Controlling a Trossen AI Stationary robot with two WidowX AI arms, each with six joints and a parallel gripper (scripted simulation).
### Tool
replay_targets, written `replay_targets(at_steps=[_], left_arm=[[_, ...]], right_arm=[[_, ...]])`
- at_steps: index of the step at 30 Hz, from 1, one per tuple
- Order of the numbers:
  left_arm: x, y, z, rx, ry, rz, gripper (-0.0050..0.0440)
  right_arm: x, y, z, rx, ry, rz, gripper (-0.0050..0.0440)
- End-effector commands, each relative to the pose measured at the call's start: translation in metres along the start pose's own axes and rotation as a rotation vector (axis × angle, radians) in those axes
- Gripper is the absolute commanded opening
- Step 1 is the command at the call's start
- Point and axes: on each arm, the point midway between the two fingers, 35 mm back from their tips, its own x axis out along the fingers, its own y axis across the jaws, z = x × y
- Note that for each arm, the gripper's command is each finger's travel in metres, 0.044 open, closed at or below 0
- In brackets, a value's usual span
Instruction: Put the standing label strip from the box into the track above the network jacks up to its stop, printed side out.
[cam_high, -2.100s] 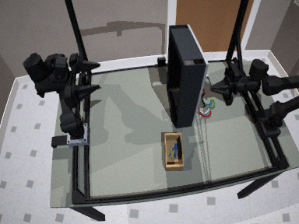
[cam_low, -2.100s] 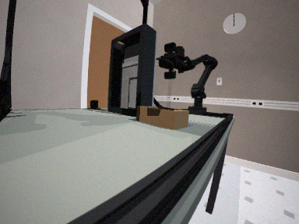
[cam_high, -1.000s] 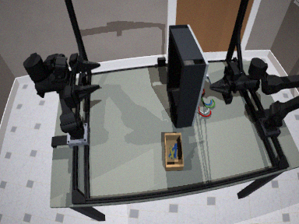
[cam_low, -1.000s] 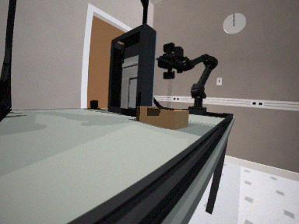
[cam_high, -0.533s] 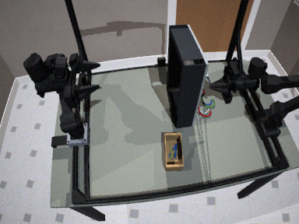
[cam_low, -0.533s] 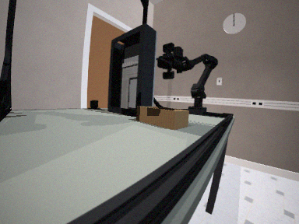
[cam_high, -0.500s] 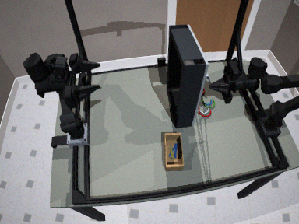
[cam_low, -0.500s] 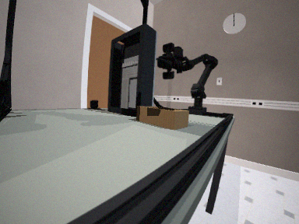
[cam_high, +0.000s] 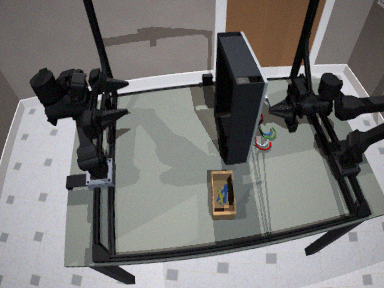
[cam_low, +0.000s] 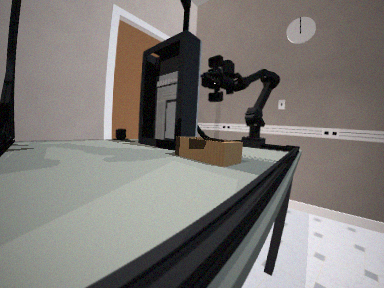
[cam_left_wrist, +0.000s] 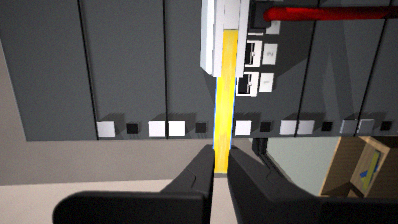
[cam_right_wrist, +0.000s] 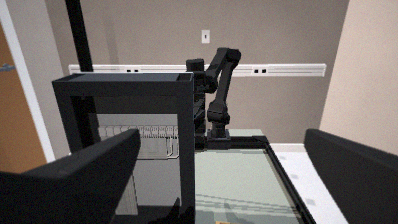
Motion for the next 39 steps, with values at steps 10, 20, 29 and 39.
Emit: replay_targets(at_steps=[10,20,29,39], left_arm=[[-0.0003,0.0087,0.0023,-0.010,-0.001,0.019,-0.0050],[-0.0006,0.0082,0.0020,-0.009,-0.002,0.019,0.0048],[-0.0006,0.0082,0.0020,-0.009,-0.002,0.019,0.0240],[-0.0092,0.0032,0.0068,-0.012,0.000,0.011,0.0440]], right_arm=[[-0.0003,0.0010,0.0008,-0.003,-0.001,0.002,0.0440],[-0.0003,0.0010,0.0008,-0.003,-0.001,0.002,0.0440],[-0.0003,0.0010,0.0008,-0.003,-0.001,0.002,0.0440],[-0.0003,0.0010,0.0008,-0.003,-0.001,0.002,0.0440]])
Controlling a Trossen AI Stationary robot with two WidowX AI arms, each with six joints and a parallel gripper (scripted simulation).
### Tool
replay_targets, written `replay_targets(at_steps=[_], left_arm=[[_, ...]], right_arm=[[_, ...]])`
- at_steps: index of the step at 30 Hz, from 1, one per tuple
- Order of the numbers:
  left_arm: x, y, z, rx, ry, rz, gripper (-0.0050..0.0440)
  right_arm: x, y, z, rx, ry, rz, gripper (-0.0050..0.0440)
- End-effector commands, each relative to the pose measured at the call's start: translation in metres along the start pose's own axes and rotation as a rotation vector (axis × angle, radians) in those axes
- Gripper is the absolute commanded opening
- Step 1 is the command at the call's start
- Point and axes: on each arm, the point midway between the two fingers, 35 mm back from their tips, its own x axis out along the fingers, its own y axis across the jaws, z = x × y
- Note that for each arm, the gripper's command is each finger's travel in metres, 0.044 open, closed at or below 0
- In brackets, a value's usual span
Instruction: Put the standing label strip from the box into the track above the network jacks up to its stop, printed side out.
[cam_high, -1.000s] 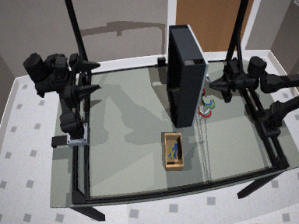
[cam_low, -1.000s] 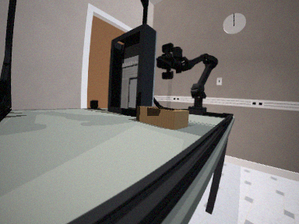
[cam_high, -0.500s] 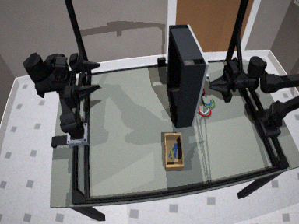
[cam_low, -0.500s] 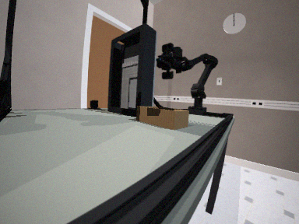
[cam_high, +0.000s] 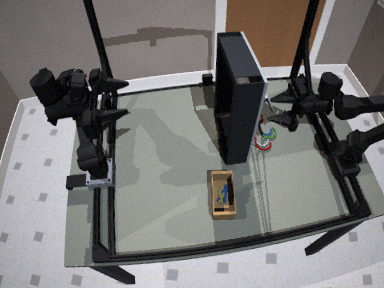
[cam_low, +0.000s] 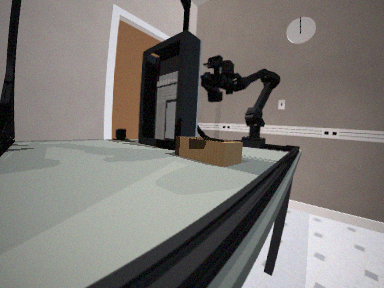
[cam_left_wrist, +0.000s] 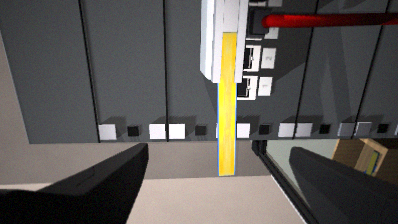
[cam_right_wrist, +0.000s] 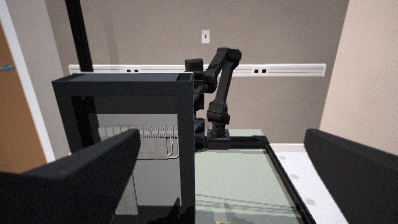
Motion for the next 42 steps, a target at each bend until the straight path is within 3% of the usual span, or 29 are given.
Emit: replay_targets(at_steps=[1,8,23,25,28,36,42], left_arm=[[-0.013,0.003,0.008,-0.013,-0.004,0.011,0.0440],[-0.025,0.001,0.016,-0.016,-0.003,0.011,0.0440],[-0.024,0.005,0.016,-0.016,-0.004,0.017,0.0080],[-0.024,0.005,0.016,-0.016,-0.004,0.017,0.0080],[-0.024,0.005,0.016,-0.016,-0.004,0.017,0.0008],[-0.024,0.005,0.016,-0.016,-0.004,0.017,0.0000],[-0.023,0.001,0.000,-0.006,0.005,0.009,0.0000]], right_arm=[[0.000,0.001,0.001,-0.003,-0.001,0.002,0.0440],[0.000,0.001,0.001,-0.003,-0.001,0.002,0.0440],[0.000,0.001,0.001,-0.003,-0.001,0.002,0.0440],[0.000,0.001,0.001,-0.003,-0.001,0.002,0.0440],[0.000,0.001,0.001,-0.003,-0.001,0.002,0.0440],[0.000,0.001,0.001,-0.003,-0.001,0.002,0.0440],[0.000,0.001,0.001,-0.003,-0.001,0.002,0.0440]])
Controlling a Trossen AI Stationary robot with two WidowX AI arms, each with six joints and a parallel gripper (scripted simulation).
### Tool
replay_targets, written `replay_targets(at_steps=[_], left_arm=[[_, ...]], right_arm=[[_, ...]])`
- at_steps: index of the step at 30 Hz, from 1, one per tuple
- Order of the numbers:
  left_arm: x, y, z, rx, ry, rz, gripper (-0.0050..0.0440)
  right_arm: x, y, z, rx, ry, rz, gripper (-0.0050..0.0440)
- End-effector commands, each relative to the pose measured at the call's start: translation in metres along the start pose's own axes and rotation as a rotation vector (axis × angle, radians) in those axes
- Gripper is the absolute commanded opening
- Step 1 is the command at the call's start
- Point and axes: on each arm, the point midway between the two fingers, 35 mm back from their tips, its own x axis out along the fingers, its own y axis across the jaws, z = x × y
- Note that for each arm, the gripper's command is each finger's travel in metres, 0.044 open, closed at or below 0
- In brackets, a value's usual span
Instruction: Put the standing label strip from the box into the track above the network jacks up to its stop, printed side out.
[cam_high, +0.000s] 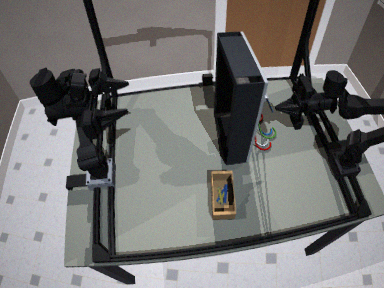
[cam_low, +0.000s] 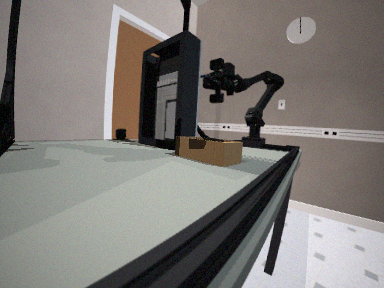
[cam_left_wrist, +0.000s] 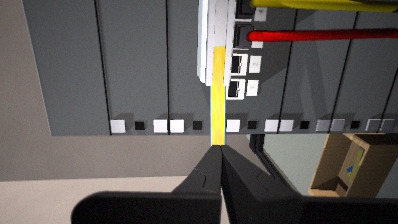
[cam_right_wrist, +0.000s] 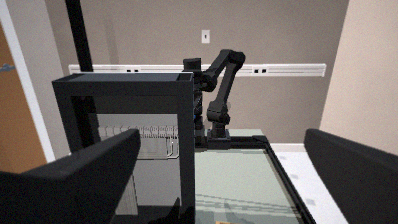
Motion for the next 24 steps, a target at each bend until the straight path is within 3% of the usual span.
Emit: replay_targets(at_steps=[1,6,11,24], left_arm=[[0.000,0.003,-0.013,0.000,0.004,0.008,0.0000],[0.000,0.003,-0.027,0.000,0.014,0.010,-0.0002],[0.023,0.014,-0.026,-0.006,0.013,0.025,-0.0004],[0.026,0.014,-0.012,-0.012,0.014,0.023,-0.0050]], right_arm=[[0.000,0.001,0.001,-0.003,-0.001,0.002,0.0440],[0.000,0.001,0.001,-0.003,-0.001,0.002,0.0440],[0.000,0.001,0.001,-0.003,-0.001,0.002,0.0440],[0.000,0.001,0.001,-0.003,-0.001,0.002,0.0440]])
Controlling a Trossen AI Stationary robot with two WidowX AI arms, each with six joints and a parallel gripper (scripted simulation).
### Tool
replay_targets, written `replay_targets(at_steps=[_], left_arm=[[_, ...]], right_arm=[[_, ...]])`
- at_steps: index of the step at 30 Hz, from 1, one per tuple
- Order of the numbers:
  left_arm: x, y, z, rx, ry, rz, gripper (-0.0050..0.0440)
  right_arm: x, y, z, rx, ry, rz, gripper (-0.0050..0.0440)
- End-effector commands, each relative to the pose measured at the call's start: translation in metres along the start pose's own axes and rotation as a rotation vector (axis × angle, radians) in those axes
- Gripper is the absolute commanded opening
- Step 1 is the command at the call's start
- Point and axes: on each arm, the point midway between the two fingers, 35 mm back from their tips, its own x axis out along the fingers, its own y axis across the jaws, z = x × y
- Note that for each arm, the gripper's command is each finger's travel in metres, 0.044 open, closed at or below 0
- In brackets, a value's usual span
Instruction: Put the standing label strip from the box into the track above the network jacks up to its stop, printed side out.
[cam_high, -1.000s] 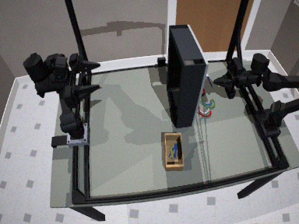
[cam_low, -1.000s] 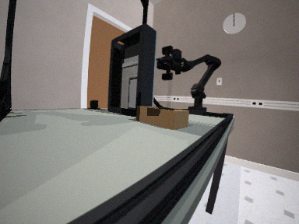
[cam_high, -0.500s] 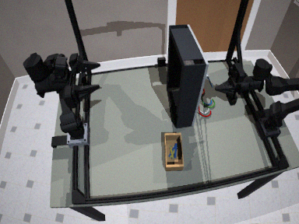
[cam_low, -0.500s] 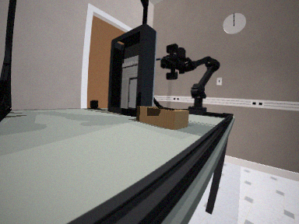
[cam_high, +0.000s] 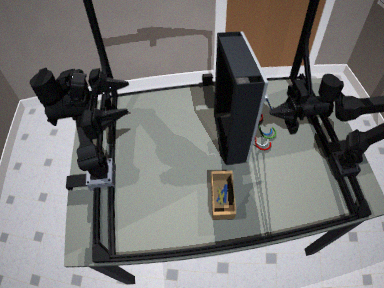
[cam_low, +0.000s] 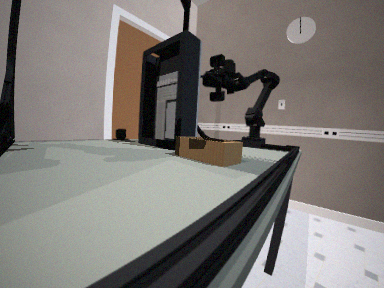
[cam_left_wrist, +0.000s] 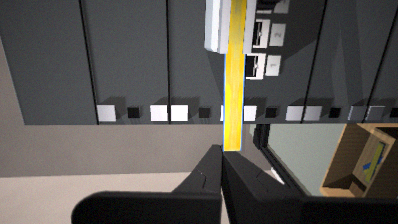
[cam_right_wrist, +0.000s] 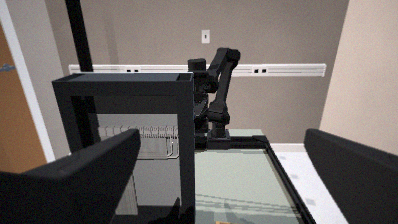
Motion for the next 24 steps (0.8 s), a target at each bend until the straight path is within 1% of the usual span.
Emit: replay_targets(at_steps=[1,24], left_arm=[[0.001,0.010,0.008,-0.013,-0.003,0.019,-0.0050],[0.000,0.005,0.041,-0.011,-0.003,0.010,-0.0050]], right_arm=[[0.000,0.001,0.001,-0.003,-0.001,0.002,0.0440],[0.000,0.001,0.001,-0.003,-0.001,0.002,0.0440]])
